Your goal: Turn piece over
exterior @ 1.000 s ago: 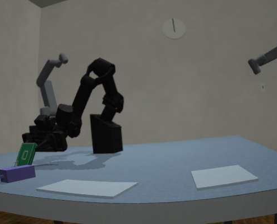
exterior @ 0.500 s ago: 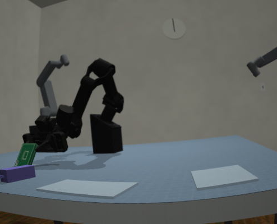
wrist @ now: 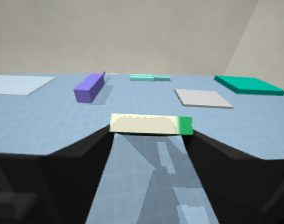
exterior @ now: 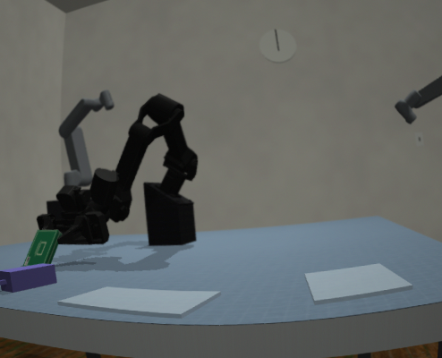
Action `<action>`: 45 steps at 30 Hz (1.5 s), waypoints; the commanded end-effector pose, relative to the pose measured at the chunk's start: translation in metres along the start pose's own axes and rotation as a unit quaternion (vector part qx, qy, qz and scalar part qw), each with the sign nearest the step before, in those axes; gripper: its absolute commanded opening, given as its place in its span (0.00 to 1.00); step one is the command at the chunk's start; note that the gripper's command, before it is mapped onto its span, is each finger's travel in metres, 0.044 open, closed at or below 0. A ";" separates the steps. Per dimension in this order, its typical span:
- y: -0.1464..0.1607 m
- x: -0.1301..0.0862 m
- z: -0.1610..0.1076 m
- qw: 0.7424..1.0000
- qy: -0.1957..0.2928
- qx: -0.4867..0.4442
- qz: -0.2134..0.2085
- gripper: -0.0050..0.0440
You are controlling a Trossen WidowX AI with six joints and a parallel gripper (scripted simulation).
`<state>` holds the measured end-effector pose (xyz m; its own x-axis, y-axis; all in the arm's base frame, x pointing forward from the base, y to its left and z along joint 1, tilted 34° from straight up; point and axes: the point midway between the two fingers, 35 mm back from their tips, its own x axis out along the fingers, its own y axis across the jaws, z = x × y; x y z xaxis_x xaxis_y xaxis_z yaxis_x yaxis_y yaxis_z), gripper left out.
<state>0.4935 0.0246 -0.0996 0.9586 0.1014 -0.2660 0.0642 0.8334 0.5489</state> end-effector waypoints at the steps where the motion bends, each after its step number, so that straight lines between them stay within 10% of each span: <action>1: 0.000 -0.002 -0.008 1.000 0.010 0.002 0.000 0.10; 45: 0.000 -0.005 -0.015 1.000 0.008 0.001 0.000 0.10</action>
<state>0.4882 0.0280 -0.1041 0.9591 0.0995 -0.2651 0.0652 0.8336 0.5485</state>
